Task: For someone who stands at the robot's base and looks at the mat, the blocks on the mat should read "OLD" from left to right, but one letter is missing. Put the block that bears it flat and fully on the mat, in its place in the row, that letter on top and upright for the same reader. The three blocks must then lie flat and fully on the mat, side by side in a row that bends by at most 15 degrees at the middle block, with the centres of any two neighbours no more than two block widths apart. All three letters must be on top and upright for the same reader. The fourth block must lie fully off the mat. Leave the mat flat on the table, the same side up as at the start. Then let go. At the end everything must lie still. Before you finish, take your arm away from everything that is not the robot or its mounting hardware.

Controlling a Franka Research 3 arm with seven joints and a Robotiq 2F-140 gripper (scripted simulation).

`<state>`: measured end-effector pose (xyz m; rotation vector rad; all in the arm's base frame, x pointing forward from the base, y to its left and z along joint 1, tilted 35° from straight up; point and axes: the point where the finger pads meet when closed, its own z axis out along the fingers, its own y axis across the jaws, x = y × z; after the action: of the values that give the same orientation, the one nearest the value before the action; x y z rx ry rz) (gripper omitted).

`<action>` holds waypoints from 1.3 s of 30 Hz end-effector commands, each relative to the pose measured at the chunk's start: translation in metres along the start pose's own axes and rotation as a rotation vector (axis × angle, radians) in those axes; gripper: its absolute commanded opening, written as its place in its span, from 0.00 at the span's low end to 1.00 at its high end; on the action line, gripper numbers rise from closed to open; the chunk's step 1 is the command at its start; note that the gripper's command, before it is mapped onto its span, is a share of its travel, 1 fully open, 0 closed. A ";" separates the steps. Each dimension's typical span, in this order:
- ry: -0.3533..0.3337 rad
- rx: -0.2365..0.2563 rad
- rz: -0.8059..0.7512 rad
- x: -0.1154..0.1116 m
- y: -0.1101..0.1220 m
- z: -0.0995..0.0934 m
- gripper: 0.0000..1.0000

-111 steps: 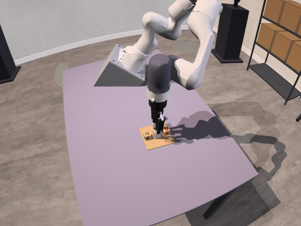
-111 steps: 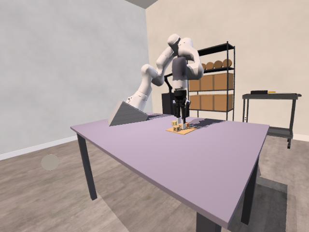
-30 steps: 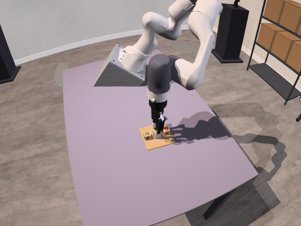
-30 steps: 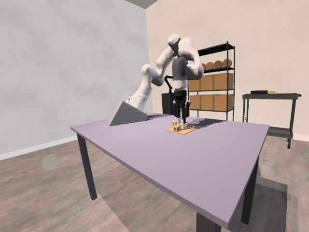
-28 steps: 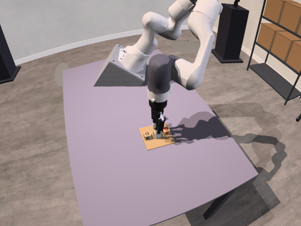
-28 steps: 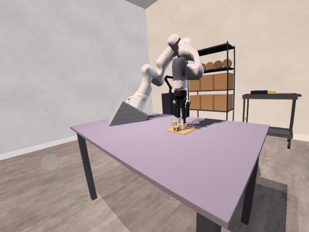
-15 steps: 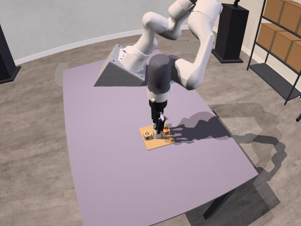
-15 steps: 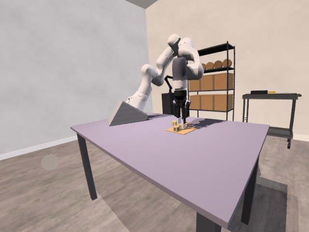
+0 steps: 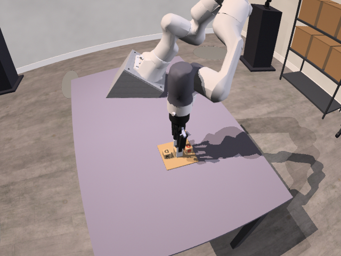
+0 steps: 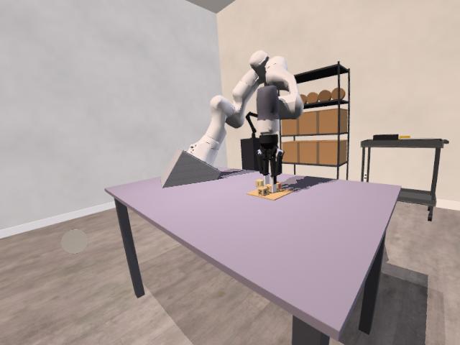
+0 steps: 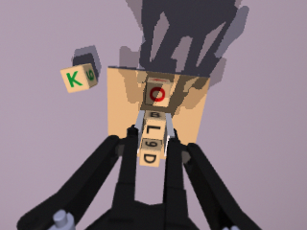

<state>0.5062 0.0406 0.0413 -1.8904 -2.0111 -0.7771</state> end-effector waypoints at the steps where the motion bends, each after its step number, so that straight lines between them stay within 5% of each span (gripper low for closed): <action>1: 0.000 -0.002 -0.005 0.001 0.001 0.001 0.16; 39: 0.000 -0.002 -0.005 0.001 0.001 0.001 0.18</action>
<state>0.5063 0.0409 0.0411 -1.8896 -2.0125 -0.7773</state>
